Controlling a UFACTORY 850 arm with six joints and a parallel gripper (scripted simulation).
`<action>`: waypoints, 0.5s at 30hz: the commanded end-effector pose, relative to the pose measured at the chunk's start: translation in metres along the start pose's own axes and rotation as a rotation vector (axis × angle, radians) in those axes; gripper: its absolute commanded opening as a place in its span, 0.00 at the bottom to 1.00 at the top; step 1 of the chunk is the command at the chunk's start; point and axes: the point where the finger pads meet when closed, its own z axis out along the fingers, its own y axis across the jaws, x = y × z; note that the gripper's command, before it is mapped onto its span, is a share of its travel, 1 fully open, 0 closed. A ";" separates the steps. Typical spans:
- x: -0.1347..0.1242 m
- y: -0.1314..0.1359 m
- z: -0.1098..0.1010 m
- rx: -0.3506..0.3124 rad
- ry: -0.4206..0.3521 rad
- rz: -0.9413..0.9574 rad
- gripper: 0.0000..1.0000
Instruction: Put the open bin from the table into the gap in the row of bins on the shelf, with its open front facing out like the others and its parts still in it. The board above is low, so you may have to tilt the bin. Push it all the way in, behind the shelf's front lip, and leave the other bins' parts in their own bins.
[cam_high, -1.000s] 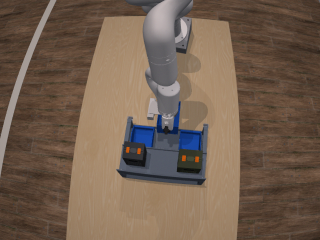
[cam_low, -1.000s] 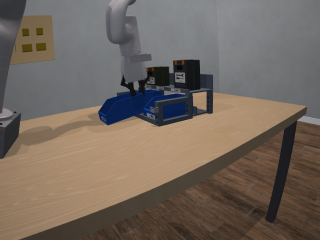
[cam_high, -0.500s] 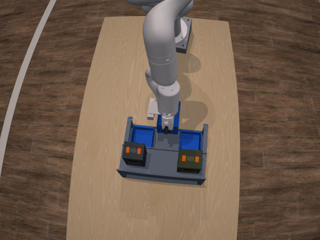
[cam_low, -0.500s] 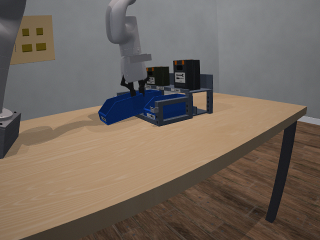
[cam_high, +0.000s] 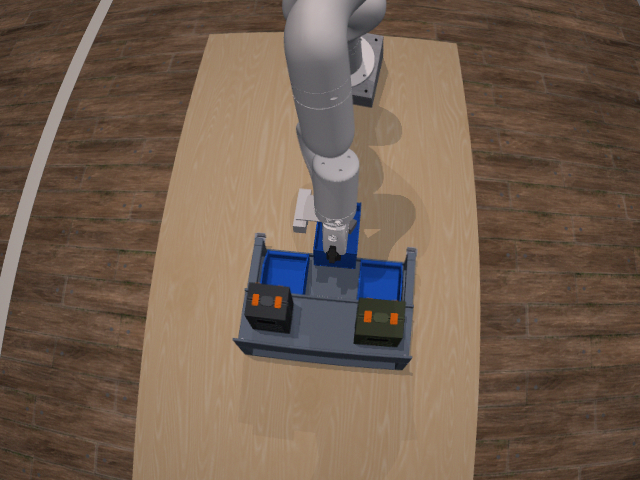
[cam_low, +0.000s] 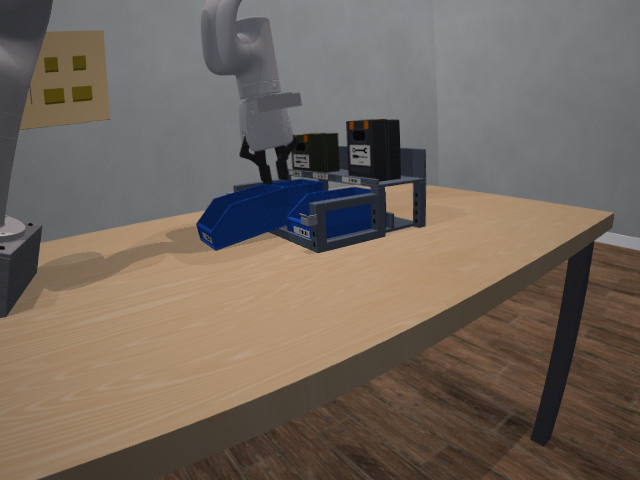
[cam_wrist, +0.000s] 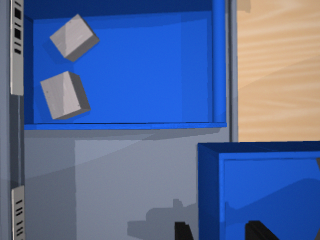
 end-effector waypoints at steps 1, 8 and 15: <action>0.000 -0.002 -0.009 -0.002 0.002 0.000 0.34; 0.000 -0.007 -0.045 -0.018 0.009 -0.001 0.34; 0.000 -0.007 -0.045 -0.018 0.009 -0.001 0.34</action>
